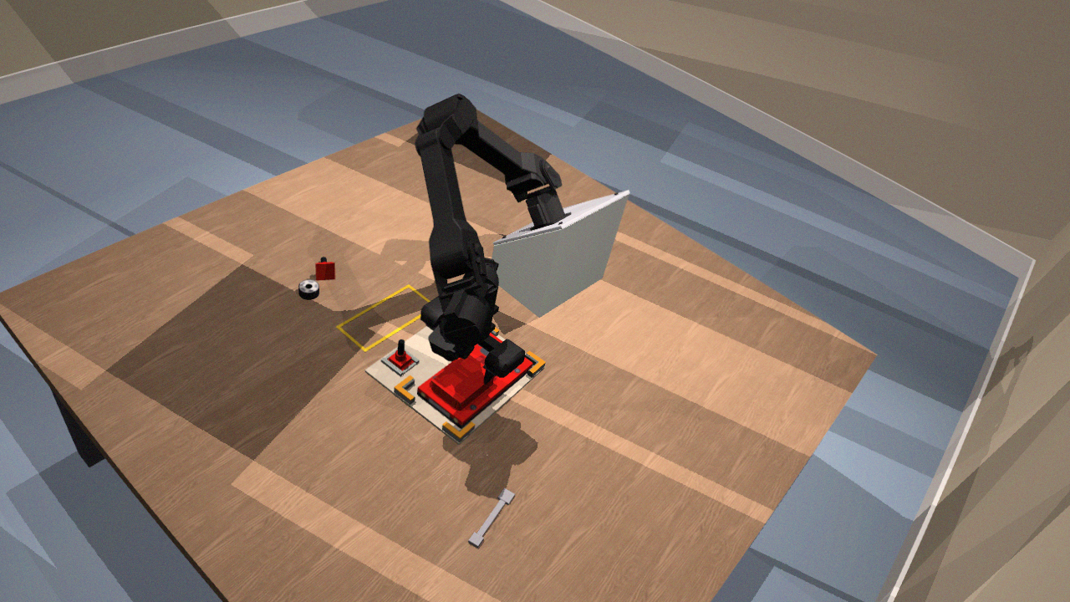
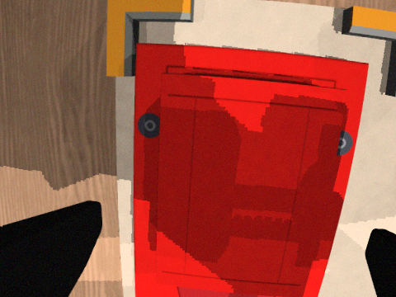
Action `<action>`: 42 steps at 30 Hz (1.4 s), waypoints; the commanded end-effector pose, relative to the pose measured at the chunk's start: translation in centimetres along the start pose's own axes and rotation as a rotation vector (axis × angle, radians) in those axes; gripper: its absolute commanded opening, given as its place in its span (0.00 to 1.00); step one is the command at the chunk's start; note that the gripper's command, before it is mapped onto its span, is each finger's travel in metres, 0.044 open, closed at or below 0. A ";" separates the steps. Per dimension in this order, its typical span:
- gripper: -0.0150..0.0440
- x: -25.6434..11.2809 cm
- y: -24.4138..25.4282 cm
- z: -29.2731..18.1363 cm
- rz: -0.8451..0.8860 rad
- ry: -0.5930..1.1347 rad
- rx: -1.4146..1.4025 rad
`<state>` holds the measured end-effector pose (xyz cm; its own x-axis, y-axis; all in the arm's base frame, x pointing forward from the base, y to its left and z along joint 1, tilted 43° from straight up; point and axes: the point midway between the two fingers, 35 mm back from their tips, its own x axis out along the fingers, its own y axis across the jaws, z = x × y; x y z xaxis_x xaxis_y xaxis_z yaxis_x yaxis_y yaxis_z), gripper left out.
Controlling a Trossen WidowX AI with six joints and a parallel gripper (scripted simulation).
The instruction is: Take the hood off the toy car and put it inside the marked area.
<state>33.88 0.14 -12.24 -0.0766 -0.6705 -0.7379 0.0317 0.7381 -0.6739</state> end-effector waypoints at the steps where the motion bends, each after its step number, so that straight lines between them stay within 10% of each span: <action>1: 1.00 0.4 -0.1 -0.1 -0.005 0.000 -0.003; 42: 1.00 3.1 -0.3 -0.3 -0.008 0.001 -0.003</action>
<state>33.38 -2.01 -14.23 -0.0789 -0.6725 -0.7359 0.0310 0.7362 -0.6761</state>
